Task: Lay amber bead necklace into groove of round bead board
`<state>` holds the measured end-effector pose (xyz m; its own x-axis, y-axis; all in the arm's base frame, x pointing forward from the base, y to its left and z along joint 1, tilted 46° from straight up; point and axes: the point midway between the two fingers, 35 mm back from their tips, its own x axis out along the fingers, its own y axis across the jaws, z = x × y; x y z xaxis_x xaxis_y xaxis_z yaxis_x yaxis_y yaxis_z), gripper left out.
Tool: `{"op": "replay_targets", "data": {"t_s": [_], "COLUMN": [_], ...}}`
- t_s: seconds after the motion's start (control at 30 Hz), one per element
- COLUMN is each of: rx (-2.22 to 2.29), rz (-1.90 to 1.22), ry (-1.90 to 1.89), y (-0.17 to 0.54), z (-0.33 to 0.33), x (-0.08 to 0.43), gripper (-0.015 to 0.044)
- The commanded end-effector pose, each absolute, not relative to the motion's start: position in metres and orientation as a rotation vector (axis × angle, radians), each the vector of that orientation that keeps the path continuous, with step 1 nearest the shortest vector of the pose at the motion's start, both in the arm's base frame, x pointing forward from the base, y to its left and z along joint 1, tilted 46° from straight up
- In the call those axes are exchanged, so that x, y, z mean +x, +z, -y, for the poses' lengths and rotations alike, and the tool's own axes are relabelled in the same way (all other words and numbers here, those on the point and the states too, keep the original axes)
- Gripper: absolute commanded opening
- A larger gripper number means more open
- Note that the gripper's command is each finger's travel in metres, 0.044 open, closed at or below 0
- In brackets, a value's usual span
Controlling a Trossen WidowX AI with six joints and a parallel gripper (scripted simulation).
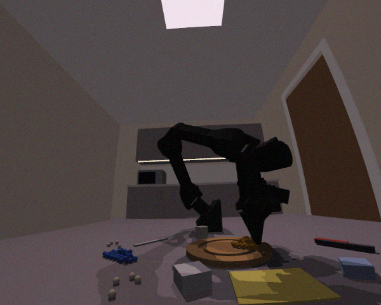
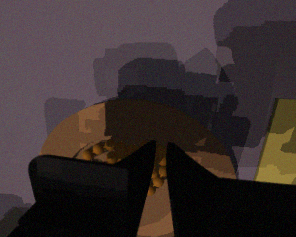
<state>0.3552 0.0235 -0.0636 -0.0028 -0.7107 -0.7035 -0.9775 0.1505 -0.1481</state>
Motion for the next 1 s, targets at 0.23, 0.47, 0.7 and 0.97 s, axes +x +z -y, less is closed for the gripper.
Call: {"op": "replay_targets", "data": {"t_s": [0.23, 0.47, 0.7, 0.97], "rx": [-1.621, -1.619, -1.619, -1.620], "rz": [-1.798, -1.773, -1.773, -1.791], "ry": [0.522, 0.517, 0.517, 0.522], "y": [-0.065, -0.064, -0.064, -0.055], "z": [-0.017, -0.023, -0.023, -0.029], "x": [0.351, 0.355, 0.355, 0.353], "gripper": [0.0000, 0.0053, 0.0236, 0.0440]}}
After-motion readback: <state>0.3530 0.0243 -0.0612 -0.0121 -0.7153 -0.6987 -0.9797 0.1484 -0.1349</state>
